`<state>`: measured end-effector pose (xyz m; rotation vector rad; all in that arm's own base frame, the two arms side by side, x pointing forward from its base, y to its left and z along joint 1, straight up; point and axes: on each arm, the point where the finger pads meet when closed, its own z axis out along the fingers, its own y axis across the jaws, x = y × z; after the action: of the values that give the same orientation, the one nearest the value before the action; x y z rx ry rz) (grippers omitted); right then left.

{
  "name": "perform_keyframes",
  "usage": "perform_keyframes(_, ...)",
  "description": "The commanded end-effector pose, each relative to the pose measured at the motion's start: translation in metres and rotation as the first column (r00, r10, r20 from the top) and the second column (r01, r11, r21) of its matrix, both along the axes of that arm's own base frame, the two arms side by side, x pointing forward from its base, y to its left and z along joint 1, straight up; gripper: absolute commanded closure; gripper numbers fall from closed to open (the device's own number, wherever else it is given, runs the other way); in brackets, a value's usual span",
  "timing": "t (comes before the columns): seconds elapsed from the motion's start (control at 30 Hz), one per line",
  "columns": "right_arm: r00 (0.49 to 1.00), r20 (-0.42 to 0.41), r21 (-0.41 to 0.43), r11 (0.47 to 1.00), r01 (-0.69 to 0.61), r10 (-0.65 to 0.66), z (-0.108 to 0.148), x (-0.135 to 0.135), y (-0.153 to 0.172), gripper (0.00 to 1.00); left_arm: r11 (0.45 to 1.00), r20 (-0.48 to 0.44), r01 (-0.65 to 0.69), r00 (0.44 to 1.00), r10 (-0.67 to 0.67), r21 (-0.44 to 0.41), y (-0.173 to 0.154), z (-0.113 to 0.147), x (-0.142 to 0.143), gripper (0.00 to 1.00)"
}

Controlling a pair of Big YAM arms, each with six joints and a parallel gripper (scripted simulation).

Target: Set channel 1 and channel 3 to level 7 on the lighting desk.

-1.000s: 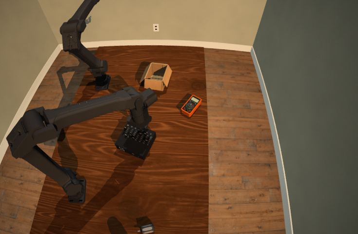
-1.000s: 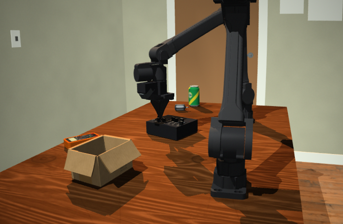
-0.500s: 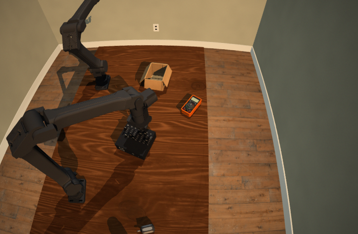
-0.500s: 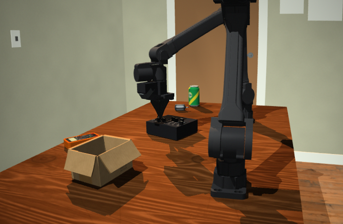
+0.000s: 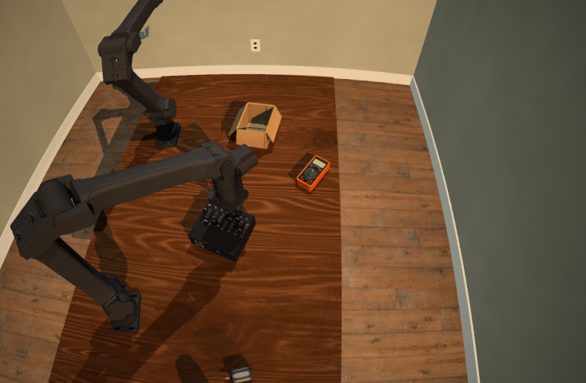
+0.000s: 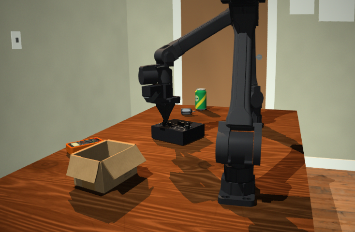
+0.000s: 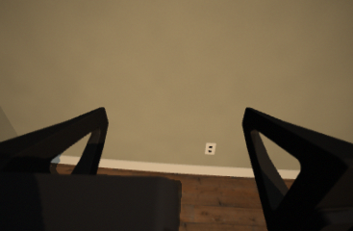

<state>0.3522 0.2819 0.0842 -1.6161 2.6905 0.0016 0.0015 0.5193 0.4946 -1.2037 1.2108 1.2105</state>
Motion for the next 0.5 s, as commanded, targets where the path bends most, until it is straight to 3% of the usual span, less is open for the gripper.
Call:
perform_keyframes(0.0, 1.000, 0.000, -0.002, 1.000, 0.007, -0.007, -0.0049, 0.0016, 0.0015, 1.00, 1.000, 0.014, -0.010, 1.000, 0.010, 0.017, -0.0012, 0.0040, -0.0043, 0.00)
perform_keyframes(0.47, 1.000, 0.011, 0.007, 1.000, 0.007, -0.007, 0.0004, 0.0019, -0.0005, 1.00, 1.000, 0.014, -0.010, 1.000, 0.010, 0.017, -0.0012, 0.0040, -0.0043, 0.00)
